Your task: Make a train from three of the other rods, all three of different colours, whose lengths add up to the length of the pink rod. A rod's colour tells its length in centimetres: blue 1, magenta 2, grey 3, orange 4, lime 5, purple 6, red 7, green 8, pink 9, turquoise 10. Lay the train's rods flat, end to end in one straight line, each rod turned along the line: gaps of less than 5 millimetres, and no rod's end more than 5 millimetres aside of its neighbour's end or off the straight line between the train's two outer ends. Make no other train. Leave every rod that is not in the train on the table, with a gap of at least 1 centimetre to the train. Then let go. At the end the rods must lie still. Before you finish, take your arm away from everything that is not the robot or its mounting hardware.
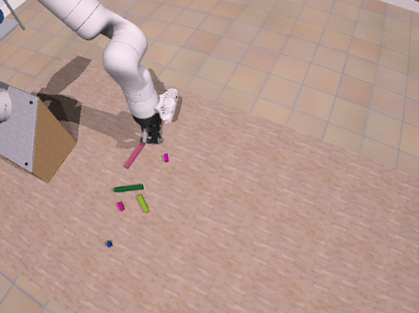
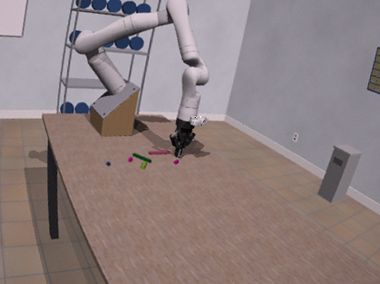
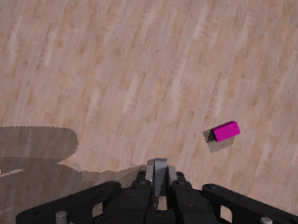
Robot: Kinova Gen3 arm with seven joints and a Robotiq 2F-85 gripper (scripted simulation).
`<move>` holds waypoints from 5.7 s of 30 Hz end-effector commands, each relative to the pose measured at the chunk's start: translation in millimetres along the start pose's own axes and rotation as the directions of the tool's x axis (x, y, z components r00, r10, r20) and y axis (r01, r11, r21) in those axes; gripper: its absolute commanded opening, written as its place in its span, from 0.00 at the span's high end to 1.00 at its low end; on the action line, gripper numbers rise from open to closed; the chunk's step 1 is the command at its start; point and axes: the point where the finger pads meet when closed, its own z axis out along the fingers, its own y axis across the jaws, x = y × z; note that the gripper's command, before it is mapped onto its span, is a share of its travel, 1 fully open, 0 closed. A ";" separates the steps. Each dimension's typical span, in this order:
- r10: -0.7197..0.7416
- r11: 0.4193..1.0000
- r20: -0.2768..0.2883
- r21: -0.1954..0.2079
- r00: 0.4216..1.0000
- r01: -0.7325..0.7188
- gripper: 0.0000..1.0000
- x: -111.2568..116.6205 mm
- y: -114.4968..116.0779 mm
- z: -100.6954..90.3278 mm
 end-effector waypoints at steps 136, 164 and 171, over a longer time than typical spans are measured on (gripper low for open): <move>-0.590 0.808 -0.014 -0.008 0.807 0.590 0.95 -24.7 301.3 -20.6; -0.593 0.805 -0.009 0.002 0.805 0.593 0.95 -27.7 297.8 -9.1; -0.593 0.805 -0.009 0.002 0.805 0.593 0.95 -27.7 297.8 -9.1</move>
